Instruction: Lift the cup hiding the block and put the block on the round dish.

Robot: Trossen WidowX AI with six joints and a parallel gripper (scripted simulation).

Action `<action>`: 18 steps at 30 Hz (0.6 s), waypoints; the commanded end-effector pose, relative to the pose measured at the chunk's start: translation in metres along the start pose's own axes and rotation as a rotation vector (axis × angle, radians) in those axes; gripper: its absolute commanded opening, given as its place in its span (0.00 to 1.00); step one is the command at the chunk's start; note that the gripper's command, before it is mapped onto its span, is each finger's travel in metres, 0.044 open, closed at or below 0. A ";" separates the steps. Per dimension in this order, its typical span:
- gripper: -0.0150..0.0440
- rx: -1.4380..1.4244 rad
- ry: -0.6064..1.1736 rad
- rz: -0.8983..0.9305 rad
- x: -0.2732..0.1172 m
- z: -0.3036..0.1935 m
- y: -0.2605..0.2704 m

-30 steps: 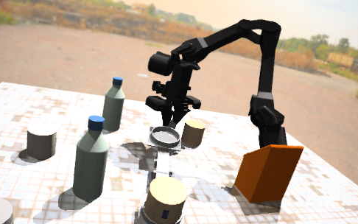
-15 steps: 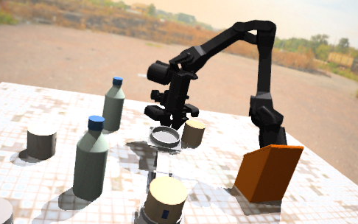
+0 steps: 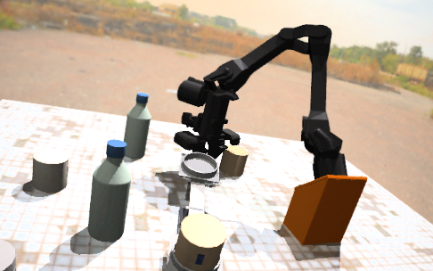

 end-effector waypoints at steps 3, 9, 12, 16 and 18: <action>0.74 0.003 -0.002 0.000 -0.001 0.000 0.000; 1.00 -0.001 -0.014 0.017 -0.003 0.003 0.003; 1.00 -0.014 -0.053 0.069 -0.015 0.012 0.012; 1.00 -0.010 -0.034 0.054 -0.026 0.008 0.010; 1.00 -0.008 -0.023 0.043 -0.033 0.006 0.008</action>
Point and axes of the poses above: the point midway between the two fingers, 35 mm back from their tips, its own x axis out along the fingers, its own y axis across the jaws, z = x × y, the point moved 6 cm from there along -x, back along the fingers, and after that the axes turned 7 degrees about x, right-handed, at the moved point
